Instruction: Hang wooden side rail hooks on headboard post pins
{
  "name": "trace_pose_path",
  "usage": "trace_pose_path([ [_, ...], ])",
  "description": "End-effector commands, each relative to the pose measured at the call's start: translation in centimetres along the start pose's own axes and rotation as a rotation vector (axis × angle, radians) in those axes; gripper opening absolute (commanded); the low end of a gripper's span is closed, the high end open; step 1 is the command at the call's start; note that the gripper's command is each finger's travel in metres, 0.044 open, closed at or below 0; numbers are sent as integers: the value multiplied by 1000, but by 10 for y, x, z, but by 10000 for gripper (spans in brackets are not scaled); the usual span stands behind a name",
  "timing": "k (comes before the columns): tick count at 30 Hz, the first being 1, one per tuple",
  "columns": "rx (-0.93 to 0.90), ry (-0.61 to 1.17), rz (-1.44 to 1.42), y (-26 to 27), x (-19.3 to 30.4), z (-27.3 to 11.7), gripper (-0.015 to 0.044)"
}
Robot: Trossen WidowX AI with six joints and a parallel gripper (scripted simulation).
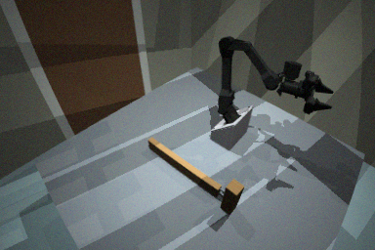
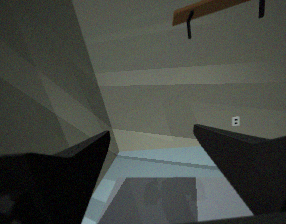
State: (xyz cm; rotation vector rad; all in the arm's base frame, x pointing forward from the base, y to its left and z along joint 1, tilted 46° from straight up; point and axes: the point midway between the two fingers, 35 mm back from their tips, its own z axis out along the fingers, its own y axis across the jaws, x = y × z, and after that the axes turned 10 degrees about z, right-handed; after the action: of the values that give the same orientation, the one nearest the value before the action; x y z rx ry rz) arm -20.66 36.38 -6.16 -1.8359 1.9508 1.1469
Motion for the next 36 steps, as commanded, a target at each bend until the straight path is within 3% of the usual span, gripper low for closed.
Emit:
trace_pose_path([
  [1,146,-14,275,-49,-1,-4,440],
  [11,480,-213,997,-165,-2,-35,440],
  [19,708,-537,1564,-248,13,-82,440],
  [28,867,-1120,2120,-320,46,-151,440],
  [36,855,-1824,2415,-358,87,-220,440],
])
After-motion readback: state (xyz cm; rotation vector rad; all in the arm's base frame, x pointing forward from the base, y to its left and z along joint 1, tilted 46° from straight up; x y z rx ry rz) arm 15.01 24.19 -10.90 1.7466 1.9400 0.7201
